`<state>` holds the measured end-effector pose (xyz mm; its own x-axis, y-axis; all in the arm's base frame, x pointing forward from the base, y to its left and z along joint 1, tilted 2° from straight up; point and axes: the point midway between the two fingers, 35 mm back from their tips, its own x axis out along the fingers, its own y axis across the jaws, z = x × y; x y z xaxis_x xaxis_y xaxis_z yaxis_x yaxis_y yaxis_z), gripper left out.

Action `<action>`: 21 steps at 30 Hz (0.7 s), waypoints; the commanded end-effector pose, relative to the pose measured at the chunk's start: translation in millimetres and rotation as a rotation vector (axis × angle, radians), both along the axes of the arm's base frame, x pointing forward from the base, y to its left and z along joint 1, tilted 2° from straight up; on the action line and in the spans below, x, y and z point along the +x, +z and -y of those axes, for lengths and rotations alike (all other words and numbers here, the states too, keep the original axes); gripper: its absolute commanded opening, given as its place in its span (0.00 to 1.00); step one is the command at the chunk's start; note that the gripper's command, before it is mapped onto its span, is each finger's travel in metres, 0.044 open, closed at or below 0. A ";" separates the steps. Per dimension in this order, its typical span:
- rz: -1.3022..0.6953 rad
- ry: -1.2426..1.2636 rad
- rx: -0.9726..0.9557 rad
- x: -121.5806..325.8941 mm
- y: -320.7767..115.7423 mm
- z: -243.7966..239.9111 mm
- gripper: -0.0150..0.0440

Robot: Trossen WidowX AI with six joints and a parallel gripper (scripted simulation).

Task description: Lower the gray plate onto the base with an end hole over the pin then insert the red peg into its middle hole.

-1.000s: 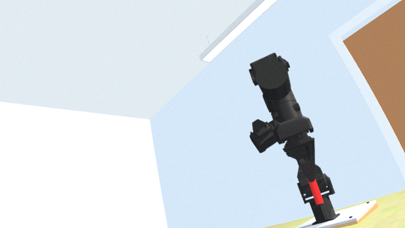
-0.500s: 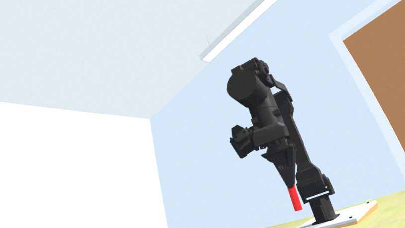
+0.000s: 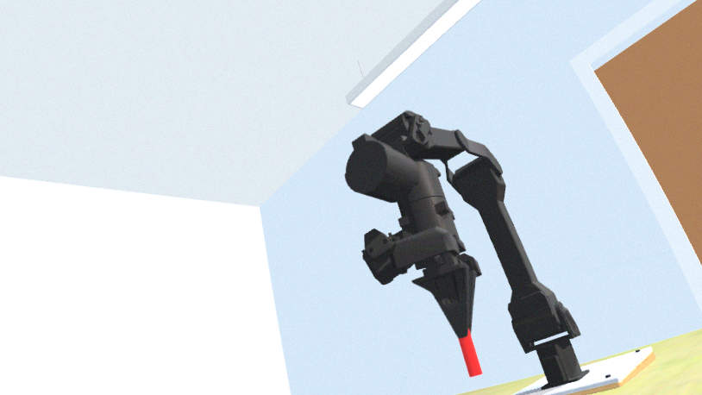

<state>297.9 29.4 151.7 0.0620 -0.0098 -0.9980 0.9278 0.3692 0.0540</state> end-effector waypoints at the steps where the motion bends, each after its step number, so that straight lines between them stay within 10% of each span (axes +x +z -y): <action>1: 0.003 0.001 0.004 5.0 1.6 9.0 0.25; 21: 0.006 0.000 -0.003 21.6 3.8 68.5 0.25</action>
<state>316.9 -32.2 154.3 0.0650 -0.0169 -0.9977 0.9279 0.3690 0.0542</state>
